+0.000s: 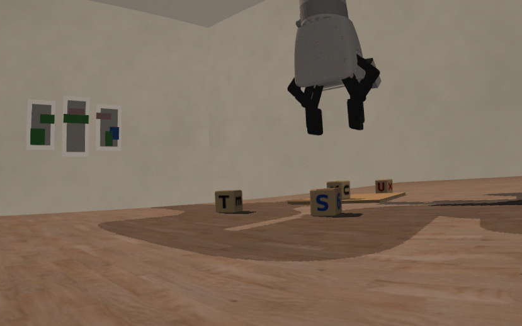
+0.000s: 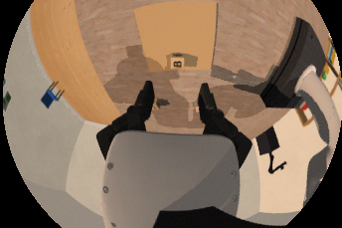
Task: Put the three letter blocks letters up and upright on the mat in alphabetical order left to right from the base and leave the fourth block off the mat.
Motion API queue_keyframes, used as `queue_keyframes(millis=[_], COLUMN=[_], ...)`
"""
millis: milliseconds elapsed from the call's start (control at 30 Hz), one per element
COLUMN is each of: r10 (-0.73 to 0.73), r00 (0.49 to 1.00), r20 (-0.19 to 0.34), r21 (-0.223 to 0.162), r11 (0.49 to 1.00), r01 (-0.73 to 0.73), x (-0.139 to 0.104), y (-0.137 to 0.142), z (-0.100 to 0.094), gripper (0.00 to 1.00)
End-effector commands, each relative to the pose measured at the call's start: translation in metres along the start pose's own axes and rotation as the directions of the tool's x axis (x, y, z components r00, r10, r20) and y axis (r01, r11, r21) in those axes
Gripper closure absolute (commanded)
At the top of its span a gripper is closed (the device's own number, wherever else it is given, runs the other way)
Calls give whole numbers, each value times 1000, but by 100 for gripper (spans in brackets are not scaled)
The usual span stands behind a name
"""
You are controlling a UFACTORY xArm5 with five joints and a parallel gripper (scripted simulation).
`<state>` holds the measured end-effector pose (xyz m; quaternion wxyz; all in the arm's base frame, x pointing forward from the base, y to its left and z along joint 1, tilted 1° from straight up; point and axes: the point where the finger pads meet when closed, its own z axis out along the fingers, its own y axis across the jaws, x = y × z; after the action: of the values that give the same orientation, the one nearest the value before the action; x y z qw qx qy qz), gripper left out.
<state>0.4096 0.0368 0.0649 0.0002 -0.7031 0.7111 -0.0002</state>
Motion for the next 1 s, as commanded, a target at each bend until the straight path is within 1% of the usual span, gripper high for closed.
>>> queue_keyframes(millis=[0,533,733,900,967], r10=[0,0,33,190,229], r00=[1000,1000,999,982,973], r20=[0,0,1,1,1], r21=[4,4,4,3,3], r11=[1000,1000,999,982,973], r01=[0,0,-33,-190,-229], x=[0,0,-4,-21,-25], y=[-1,-1,-4,-15,-18], z=[-2,-2,-2,-1,-1], gripper=[0,0,0,0,0])
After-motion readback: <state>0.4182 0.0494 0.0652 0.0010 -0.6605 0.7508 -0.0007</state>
